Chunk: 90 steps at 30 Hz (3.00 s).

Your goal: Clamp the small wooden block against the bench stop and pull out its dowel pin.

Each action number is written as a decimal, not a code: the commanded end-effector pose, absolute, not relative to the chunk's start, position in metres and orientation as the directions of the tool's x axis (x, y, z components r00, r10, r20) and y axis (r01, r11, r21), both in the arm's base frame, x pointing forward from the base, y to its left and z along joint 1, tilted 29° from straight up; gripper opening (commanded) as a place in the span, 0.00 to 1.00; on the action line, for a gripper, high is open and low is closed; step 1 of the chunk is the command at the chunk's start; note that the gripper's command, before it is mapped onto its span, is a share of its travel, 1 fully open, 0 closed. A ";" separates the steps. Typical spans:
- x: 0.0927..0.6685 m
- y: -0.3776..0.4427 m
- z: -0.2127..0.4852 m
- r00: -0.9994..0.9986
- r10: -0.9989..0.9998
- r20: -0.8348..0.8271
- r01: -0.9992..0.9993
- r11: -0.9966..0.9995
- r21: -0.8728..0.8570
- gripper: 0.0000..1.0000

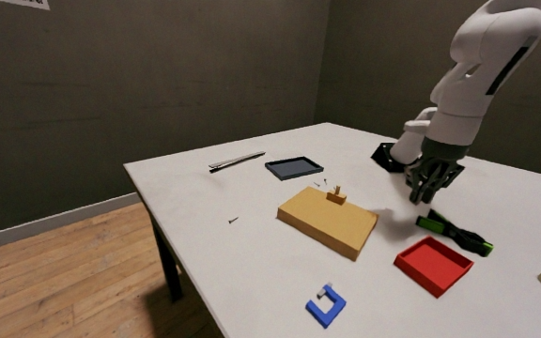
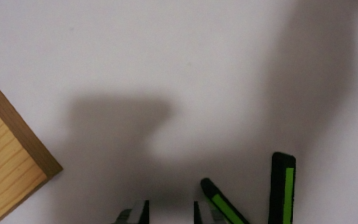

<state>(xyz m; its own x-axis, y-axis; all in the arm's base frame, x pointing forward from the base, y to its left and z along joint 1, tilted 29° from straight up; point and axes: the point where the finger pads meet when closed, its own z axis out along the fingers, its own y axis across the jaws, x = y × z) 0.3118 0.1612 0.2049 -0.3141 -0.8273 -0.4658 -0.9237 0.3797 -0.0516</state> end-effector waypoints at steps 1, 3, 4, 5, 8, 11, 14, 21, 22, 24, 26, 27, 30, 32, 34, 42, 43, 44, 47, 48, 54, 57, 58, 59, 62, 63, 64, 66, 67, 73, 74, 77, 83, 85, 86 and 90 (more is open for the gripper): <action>0.289 0.176 0.210 -0.185 -0.866 -0.464 -0.953 0.273 -0.130 0.34; 0.280 0.181 0.209 -0.128 -0.881 -0.456 -0.962 0.223 -0.161 0.34; 0.280 0.181 0.209 -0.128 -0.881 -0.456 -0.962 0.223 -0.161 0.34; 0.280 0.181 0.209 -0.128 -0.881 -0.456 -0.962 0.223 -0.161 0.34; 0.269 0.187 0.209 -0.064 -0.892 -0.447 -0.967 0.166 -0.194 0.34; 0.261 0.190 0.209 -0.018 -0.898 -0.439 -0.968 0.126 -0.218 0.34; 0.257 0.192 0.208 0.010 -0.901 -0.433 -0.967 0.101 -0.233 0.34; 0.254 0.193 0.208 0.025 -0.902 -0.431 -0.968 0.085 -0.235 0.34; 0.254 0.193 0.208 0.025 -0.902 -0.431 -0.968 0.085 -0.235 0.34; 0.254 0.193 0.207 0.024 -0.902 -0.430 -0.969 0.085 -0.233 0.77; 0.254 0.193 0.207 0.024 -0.902 -0.430 -0.969 0.085 -0.233 0.77; 0.254 0.193 0.207 0.024 -0.902 -0.430 -0.969 0.085 -0.233 0.77; 0.254 0.193 0.207 0.024 -0.902 -0.430 -0.969 0.085 -0.233 0.77; 0.254 0.193 0.207 0.024 -0.902 -0.430 -0.969 0.085 -0.233 0.77; 0.254 0.193 0.207 0.024 -0.902 -0.430 -0.969 0.085 -0.233 0.77; 0.254 0.193 0.207 0.024 -0.902 -0.430 -0.969 0.085 -0.233 0.77; 0.254 0.193 0.207 0.024 -0.902 -0.430 -0.969 0.085 -0.233 0.77; 0.254 0.193 0.207 0.024 -0.902 -0.430 -0.969 0.085 -0.233 0.77; 0.254 0.193 0.207 0.024 -0.902 -0.430 -0.969 0.085 -0.233 0.77; 0.254 0.193 0.207 0.024 -0.902 -0.430 -0.969 0.085 -0.233 0.77; 0.254 0.193 0.207 0.024 -0.902 -0.430 -0.969 0.085 -0.233 0.77; 0.254 0.193 0.207 0.024 -0.902 -0.430 -0.969 0.085 -0.233 0.77; 0.254 0.193 0.207 0.024 -0.902 -0.430 -0.969 0.085 -0.233 0.77; 0.254 0.193 0.207 0.024 -0.903 -0.430 -0.969 0.085 -0.233 0.77; 0.254 0.193 0.206 0.023 -0.903 -0.429 -0.969 0.086 -0.233 0.77; 0.254 0.193 0.206 0.023 -0.903 -0.429 -0.969 0.086 -0.233 0.77; 0.255 0.193 0.205 0.023 -0.903 -0.428 -0.968 0.086 -0.234 0.77; 0.255 0.194 0.205 0.022 -0.904 -0.428 -0.968 0.087 -0.235 0.77; 0.256 0.194 0.204 0.022 -0.904 -0.428 -0.968 0.088 -0.235 0.77; 0.256 0.195 0.201 0.022 -0.904 -0.427 -0.968 0.088 -0.236 0.77; 0.256 0.196 0.200 0.022 -0.903 -0.428 -0.969 0.086 -0.232 0.77; 0.257 0.196 0.197 0.022 -0.904 -0.427 -0.968 0.088 -0.235 0.77; 0.259 0.199 0.191 0.021 -0.904 -0.426 -0.968 0.088 -0.235 0.77; 0.259 0.200 0.189 0.021 -0.904 -0.426 -0.968 0.088 -0.235 0.77; 0.259 0.201 0.188 0.021 -0.904 -0.426 -0.968 0.088 -0.235 0.77; 0.260 0.202 0.187 0.021 -0.905 -0.426 -0.968 0.088 -0.235 0.77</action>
<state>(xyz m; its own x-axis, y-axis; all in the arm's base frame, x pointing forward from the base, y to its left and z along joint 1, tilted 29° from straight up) 0.2620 0.2017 0.1914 0.0171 -0.9024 -0.4305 -0.9667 0.0951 -0.2377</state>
